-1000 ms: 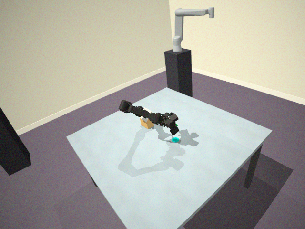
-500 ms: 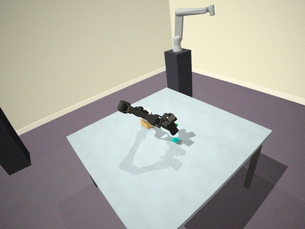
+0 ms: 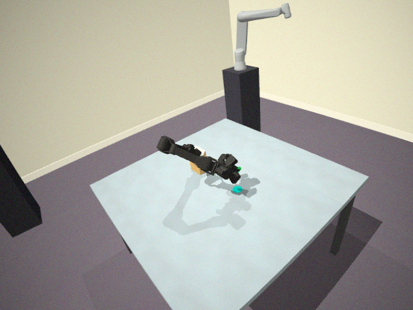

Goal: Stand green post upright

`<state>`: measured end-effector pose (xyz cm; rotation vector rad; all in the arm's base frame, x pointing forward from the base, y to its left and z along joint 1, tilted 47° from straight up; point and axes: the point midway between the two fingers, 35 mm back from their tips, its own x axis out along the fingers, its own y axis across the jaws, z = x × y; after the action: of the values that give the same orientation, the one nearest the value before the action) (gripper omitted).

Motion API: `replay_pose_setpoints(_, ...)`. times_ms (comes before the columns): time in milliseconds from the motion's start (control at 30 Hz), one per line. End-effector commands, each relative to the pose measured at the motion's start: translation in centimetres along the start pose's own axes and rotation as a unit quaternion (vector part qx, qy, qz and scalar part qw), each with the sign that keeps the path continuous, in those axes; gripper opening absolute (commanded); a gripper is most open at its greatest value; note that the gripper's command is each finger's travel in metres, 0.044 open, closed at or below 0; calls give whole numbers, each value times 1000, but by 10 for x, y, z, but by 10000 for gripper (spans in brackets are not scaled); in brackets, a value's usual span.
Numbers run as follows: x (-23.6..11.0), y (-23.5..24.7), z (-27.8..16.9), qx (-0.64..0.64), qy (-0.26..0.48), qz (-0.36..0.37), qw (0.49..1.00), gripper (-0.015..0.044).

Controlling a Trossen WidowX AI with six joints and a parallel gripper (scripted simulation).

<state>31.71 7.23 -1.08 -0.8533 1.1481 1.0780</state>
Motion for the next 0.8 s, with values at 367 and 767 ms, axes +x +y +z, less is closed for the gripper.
replay_pose_setpoints(367, -8, -2, 3, -22, -59, -16, 998, 23)
replay_pose_setpoints(767, -13, -3, 3, -38, -100, -30, 994, 23)
